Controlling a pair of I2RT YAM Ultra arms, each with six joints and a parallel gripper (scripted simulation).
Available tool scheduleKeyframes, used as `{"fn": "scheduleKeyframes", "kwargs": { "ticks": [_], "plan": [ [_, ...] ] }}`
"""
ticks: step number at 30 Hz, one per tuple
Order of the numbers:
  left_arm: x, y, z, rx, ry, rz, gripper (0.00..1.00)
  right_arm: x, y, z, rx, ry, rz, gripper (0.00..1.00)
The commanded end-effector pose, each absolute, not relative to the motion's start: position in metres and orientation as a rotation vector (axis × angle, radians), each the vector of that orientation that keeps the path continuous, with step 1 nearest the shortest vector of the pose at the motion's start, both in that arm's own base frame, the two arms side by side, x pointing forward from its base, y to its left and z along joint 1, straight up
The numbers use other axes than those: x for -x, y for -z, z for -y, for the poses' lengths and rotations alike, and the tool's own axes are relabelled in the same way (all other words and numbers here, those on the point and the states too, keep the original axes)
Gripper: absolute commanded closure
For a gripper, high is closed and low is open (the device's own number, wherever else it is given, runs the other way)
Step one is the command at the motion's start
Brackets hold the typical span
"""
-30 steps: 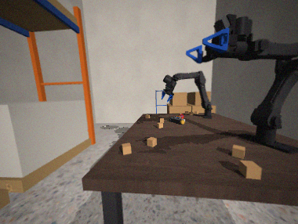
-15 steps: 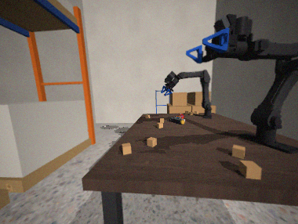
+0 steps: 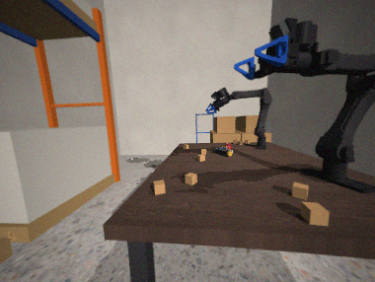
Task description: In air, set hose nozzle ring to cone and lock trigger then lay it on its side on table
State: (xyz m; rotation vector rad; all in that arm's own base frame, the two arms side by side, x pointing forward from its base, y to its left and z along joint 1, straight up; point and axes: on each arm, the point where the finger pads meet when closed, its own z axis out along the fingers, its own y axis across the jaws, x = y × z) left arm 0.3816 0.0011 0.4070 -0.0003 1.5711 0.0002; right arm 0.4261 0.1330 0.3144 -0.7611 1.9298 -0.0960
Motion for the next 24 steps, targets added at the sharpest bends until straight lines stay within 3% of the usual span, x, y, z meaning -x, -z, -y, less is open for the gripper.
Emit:
{"fn": "scheduleKeyframes", "kwargs": {
  "ticks": [1,24],
  "plan": [
    [-0.378,-0.420,0.000,0.003,0.010,-1.542,0.00,-0.430,-0.344,-0.127,0.629,0.064,-1.842,0.37],
    [-0.378,-0.420,0.000,0.003,0.010,-1.542,0.00,-0.382,-0.421,-0.005,-0.014,-0.024,-1.521,0.37]
  ]
}}
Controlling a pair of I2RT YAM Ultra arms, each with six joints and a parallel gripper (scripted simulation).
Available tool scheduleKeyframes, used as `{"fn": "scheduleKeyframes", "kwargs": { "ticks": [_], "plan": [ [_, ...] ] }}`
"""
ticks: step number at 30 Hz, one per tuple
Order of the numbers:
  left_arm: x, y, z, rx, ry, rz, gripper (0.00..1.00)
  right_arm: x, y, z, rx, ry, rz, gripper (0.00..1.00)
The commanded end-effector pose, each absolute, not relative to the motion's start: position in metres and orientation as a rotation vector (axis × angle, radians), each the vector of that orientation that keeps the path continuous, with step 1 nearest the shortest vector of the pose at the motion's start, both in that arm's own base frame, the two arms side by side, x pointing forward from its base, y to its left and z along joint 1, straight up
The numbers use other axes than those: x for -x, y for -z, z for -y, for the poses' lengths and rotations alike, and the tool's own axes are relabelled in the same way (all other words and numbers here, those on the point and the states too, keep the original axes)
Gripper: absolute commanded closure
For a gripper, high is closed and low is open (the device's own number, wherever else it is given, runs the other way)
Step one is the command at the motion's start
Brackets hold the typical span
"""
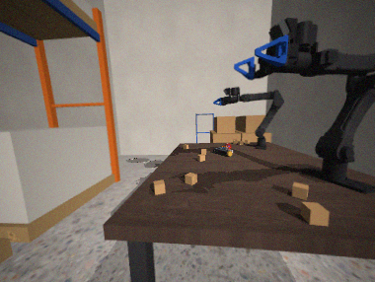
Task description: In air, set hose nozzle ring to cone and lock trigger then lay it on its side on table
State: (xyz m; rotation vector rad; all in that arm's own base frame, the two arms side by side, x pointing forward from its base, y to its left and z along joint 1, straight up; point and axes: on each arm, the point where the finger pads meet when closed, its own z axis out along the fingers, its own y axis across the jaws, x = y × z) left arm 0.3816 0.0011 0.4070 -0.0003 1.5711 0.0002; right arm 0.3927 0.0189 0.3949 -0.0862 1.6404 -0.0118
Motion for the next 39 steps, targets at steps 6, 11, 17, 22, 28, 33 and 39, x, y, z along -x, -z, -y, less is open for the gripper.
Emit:
{"fn": "scheduleKeyframes", "kwargs": {
  "ticks": [6,11,17,22,28,33,39],
  "plan": [
    [-0.378,-0.420,0.000,0.003,0.010,-1.542,0.00,-0.373,-0.438,-0.003,-0.002,-0.018,-1.484,0.37],
    [-0.378,-0.420,0.000,0.003,0.010,-1.542,0.00,-0.369,-0.449,0.004,-0.016,0.010,-1.461,0.37],
    [-0.378,-0.420,0.000,0.003,0.010,-1.542,0.00,-0.372,-0.445,-0.002,0.004,-0.002,-1.475,0.37],
    [-0.378,-0.420,0.000,0.003,0.010,-1.542,0.00,-0.377,-0.435,-0.003,0.008,-0.002,-1.509,0.37],
    [-0.378,-0.420,0.000,0.002,0.009,-1.542,0.22,-0.377,-0.438,-0.003,0.007,-0.002,-1.497,0.37],
    [-0.378,-0.420,0.000,0.002,0.009,-1.542,0.22,-0.377,-0.438,-0.003,0.007,-0.002,-1.497,0.37],
    [-0.396,-0.391,0.030,-0.089,0.057,-1.650,0.22,-0.377,-0.438,-0.003,0.007,-0.002,-1.497,0.37]
  ]
}}
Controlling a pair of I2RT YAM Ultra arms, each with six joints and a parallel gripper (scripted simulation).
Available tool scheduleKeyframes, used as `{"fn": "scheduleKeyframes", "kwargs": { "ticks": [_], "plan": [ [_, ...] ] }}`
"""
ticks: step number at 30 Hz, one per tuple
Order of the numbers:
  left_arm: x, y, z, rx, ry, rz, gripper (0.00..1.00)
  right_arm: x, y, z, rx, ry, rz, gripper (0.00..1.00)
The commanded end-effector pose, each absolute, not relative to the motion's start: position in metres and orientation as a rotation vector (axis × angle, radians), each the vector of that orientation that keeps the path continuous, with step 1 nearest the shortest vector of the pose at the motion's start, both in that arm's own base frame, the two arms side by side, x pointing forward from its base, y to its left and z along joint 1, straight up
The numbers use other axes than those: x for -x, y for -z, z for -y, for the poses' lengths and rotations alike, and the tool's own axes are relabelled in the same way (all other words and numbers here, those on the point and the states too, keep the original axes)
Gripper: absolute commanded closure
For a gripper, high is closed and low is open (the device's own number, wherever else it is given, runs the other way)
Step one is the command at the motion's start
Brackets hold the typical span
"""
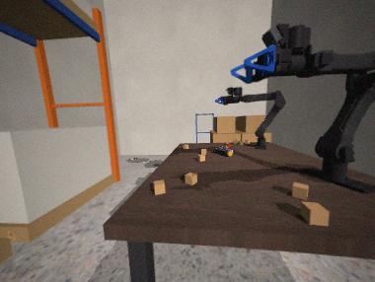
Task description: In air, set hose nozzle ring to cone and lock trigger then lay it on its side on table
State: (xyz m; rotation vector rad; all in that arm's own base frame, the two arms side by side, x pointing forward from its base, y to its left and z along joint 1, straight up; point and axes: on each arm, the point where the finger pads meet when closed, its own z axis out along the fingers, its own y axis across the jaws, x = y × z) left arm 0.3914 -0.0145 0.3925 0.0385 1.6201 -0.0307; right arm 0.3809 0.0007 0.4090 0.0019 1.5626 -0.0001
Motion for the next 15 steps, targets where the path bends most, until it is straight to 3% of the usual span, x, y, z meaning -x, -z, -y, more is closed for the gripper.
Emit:
{"fn": "scheduleKeyframes", "kwargs": {
  "ticks": [1,15],
  "plan": [
    [-0.398,-0.390,0.036,-0.105,0.068,-1.661,0.22,-0.377,-0.438,-0.003,0.007,-0.002,-1.497,0.37],
    [-0.417,-0.353,0.109,-0.288,0.187,-1.793,0.22,-0.377,-0.438,-0.003,0.007,-0.002,-1.497,0.37]
  ]
}}
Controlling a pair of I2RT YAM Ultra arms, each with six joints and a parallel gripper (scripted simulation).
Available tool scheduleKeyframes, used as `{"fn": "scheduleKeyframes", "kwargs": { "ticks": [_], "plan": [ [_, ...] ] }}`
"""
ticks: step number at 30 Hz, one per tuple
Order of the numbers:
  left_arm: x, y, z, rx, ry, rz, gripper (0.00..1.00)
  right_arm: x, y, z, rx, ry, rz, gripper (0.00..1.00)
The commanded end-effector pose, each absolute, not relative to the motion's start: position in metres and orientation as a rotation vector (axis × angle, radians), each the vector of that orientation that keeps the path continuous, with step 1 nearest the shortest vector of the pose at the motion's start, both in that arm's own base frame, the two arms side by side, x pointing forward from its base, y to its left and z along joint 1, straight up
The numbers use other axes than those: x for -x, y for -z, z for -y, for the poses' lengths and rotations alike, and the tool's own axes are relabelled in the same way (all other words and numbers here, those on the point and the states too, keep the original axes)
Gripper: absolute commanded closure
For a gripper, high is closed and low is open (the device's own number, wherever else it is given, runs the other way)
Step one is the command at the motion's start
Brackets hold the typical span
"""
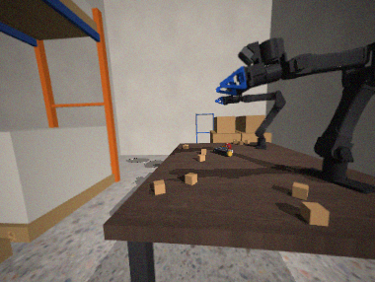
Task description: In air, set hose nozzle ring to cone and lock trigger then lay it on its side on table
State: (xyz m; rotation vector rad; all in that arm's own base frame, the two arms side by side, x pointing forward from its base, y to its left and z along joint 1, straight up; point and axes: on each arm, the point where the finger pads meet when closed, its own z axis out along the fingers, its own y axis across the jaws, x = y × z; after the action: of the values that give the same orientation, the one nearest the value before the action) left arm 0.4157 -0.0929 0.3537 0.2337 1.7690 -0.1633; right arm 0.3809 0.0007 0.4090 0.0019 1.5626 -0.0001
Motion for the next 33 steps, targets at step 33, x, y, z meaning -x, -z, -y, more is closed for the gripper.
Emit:
{"fn": "scheduleKeyframes", "kwargs": {
  "ticks": [33],
  "plan": [
    [-0.388,-0.245,0.287,-0.801,0.416,-2.057,0.22,-0.377,-0.438,-0.003,0.007,-0.002,-1.497,0.37]
  ]
}}
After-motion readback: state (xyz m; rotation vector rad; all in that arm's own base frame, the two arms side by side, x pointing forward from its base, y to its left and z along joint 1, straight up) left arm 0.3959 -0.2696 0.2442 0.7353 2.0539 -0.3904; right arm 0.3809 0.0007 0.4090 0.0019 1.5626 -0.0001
